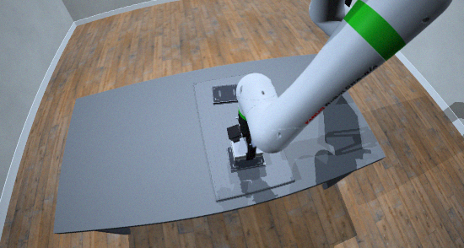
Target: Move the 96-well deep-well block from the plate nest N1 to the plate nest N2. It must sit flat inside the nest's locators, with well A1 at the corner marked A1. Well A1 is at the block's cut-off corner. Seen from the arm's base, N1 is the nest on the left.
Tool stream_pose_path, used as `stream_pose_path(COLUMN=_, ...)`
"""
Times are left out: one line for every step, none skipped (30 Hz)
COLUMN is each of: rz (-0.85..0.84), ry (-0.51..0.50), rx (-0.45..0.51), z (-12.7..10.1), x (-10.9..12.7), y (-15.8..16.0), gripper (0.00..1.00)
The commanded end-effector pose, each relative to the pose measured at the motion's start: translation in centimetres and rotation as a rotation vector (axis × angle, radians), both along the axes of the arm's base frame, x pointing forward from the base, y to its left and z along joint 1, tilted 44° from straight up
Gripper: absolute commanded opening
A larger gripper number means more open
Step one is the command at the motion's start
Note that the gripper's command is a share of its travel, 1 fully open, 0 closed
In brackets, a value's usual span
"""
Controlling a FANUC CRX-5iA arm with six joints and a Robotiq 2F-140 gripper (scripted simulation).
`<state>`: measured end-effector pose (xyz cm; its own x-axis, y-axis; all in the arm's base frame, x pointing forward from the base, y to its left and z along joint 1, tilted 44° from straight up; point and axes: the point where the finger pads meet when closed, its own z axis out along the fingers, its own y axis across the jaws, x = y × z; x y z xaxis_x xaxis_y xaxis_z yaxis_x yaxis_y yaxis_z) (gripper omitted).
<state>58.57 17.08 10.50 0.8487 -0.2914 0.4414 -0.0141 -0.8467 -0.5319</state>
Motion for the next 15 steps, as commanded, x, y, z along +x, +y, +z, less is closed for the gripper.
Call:
stream_pose_path(rz=-0.031, ry=0.018, rx=0.023, z=-0.3, x=0.1, y=-0.6, gripper=0.10)
stream_pose_path(rz=-0.031, ry=0.018, rx=0.023, z=-0.4, x=0.1, y=-0.9, gripper=0.10)
stream_pose_path(rz=-0.031, ry=0.018, rx=0.023, z=-0.6, x=0.1, y=-1.2, gripper=0.10)
stream_pose_path(rz=-0.031, ry=0.018, rx=0.023, z=-0.8, x=0.1, y=-1.5, gripper=0.10)
stream_pose_path(rz=-0.031, ry=0.018, rx=0.023, z=-0.9, x=0.1, y=-1.8, gripper=0.10)
stream_pose_path(rz=-0.031, ry=0.018, rx=0.023, z=-1.1, x=0.1, y=-2.0, gripper=0.10)
stream_pose_path(rz=-0.031, ry=0.018, rx=0.023, z=-1.3, x=0.1, y=-2.3, gripper=0.10)
stream_pose_path(rz=-0.031, ry=0.018, rx=0.023, z=-1.4, x=0.2, y=-2.6, gripper=0.10)
stream_pose_path(rz=-0.031, ry=0.018, rx=0.023, z=-1.6, x=0.2, y=-2.9, gripper=0.10)
stream_pose_path(rz=-0.031, ry=0.018, rx=0.023, z=-1.8, x=0.2, y=-3.2, gripper=0.10)
stream_pose_path(rz=-0.031, ry=0.018, rx=0.023, z=-1.8, x=0.2, y=-3.2, gripper=0.10)
stream_pose_path(rz=-0.031, ry=0.018, rx=0.023, z=-1.8, x=0.2, y=-3.2, gripper=0.10)
stream_pose_path(rz=-0.031, ry=0.018, rx=0.023, z=-1.9, x=0.2, y=-3.5, gripper=0.10)
stream_pose_path(rz=-0.031, ry=0.018, rx=0.023, z=-2.1, x=0.2, y=-3.8, gripper=0.10)
stream_pose_path(rz=-0.031, ry=0.018, rx=0.023, z=-2.3, x=0.2, y=-4.1, gripper=0.10)
